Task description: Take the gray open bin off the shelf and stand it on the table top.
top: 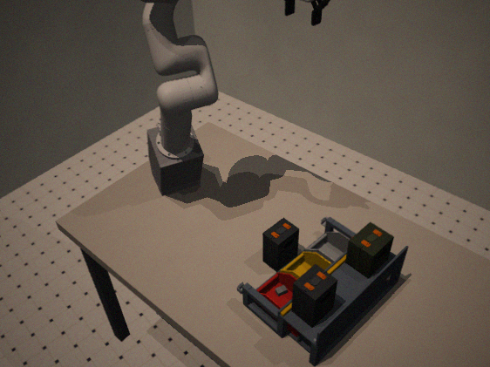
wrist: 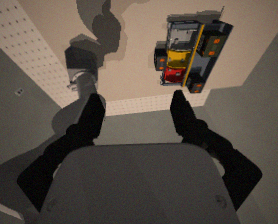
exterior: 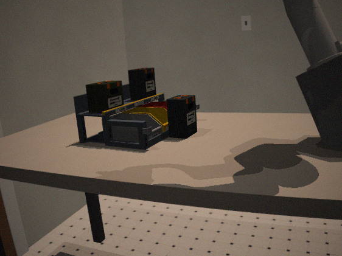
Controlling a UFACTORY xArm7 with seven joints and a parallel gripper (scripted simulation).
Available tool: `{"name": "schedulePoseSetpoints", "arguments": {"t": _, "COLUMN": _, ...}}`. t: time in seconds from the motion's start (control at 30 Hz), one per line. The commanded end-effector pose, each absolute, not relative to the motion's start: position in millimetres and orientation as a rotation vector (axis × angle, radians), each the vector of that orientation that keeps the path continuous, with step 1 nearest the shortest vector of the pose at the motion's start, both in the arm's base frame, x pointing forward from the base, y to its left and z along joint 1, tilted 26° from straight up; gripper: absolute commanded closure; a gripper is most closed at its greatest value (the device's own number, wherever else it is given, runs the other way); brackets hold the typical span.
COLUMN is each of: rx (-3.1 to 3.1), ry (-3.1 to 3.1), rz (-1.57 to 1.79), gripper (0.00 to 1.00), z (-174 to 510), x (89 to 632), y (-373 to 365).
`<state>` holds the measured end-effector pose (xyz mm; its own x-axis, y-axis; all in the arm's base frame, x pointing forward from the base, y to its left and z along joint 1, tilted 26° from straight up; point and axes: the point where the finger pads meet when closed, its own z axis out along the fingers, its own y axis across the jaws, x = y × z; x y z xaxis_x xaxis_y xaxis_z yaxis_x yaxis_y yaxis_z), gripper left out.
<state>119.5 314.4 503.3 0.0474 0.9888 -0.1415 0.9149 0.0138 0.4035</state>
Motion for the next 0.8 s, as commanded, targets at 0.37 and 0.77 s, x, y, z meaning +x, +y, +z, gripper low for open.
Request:
{"name": "schedulePoseSetpoints", "arguments": {"t": 0.37, "rx": 1.938, "ry": 1.916, "rz": 0.266, "gripper": 0.00, "z": 526.1, "x": 156.9, "y": 292.5}}
{"name": "schedulePoseSetpoints", "arguments": {"t": 0.77, "rx": 1.936, "ry": 1.916, "rz": 0.267, "gripper": 0.00, "z": 530.2, "x": 164.0, "y": 288.3}}
